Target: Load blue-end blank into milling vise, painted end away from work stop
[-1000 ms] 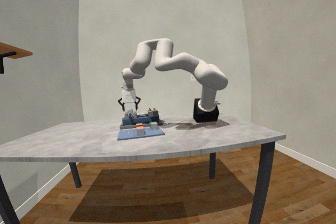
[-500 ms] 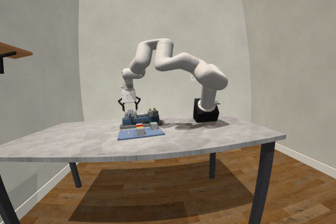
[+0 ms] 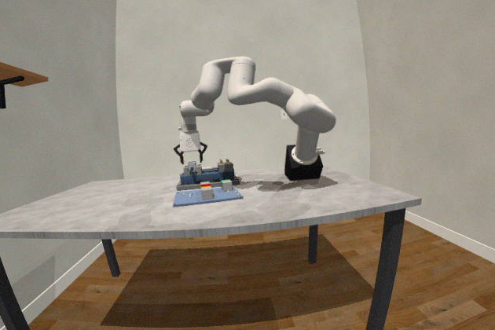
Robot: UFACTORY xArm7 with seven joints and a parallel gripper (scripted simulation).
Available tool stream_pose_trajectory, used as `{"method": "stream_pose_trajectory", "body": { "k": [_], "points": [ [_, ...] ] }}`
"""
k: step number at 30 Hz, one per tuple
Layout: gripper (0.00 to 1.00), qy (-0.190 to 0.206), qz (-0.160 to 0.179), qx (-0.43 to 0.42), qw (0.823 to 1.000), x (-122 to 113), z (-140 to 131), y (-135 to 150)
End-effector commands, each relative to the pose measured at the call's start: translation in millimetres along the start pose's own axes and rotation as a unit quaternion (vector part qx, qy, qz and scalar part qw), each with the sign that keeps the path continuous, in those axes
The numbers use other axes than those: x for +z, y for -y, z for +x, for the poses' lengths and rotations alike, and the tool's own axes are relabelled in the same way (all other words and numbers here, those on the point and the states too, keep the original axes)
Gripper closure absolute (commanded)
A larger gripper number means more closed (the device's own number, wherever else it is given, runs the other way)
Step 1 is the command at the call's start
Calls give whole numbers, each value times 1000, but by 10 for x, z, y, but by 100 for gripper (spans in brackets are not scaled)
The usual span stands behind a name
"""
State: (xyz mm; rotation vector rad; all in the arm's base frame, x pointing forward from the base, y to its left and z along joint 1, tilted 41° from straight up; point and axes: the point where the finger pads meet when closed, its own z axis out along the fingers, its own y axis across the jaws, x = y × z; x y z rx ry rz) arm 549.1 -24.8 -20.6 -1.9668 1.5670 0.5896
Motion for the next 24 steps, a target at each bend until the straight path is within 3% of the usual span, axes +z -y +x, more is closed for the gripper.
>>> {"method": "stream_pose_trajectory", "body": {
  "k": [1, 24],
  "points": [
    [0, -2, 2, 0, 1000, -28, 11, 8],
    [0, -2, 2, 0, 1000, -64, 11, 8]
  ]
}}
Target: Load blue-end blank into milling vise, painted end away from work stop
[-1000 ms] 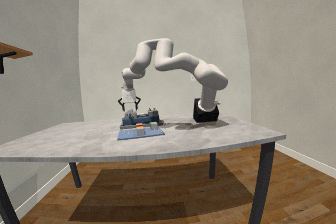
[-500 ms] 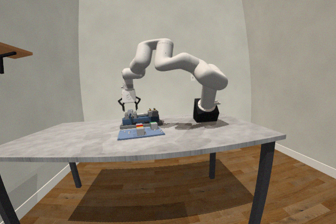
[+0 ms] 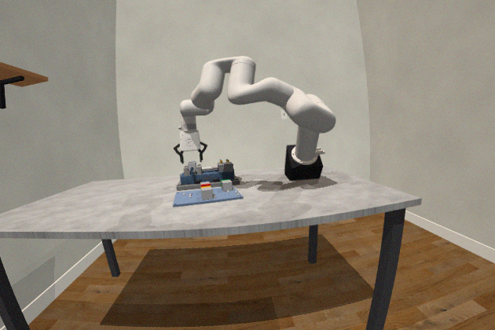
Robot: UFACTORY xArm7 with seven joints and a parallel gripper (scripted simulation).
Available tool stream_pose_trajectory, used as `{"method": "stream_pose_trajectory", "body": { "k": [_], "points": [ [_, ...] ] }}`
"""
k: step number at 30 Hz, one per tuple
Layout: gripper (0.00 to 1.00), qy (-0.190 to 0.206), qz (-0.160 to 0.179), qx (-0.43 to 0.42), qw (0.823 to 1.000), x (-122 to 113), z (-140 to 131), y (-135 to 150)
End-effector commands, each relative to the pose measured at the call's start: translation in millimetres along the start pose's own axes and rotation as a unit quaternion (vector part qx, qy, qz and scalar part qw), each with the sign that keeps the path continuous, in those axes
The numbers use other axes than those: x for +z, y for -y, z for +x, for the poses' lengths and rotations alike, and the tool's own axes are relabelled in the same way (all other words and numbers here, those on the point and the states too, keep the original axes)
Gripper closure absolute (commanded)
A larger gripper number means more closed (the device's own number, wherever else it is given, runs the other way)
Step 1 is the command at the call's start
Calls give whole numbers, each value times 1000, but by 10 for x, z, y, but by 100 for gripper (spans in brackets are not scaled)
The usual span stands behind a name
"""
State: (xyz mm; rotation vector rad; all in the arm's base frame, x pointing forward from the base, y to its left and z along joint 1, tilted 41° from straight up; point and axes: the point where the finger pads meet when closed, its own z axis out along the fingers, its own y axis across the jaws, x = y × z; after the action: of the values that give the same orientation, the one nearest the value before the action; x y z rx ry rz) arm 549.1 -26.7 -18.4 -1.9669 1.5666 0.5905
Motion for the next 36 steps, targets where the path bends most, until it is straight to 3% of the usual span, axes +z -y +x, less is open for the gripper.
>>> {"method": "stream_pose_trajectory", "body": {
  "k": [1, 36],
  "points": [
    [0, -2, 2, 0, 1000, -37, 11, 8],
    [0, -2, 2, 0, 1000, -99, 11, 8]
  ]
}}
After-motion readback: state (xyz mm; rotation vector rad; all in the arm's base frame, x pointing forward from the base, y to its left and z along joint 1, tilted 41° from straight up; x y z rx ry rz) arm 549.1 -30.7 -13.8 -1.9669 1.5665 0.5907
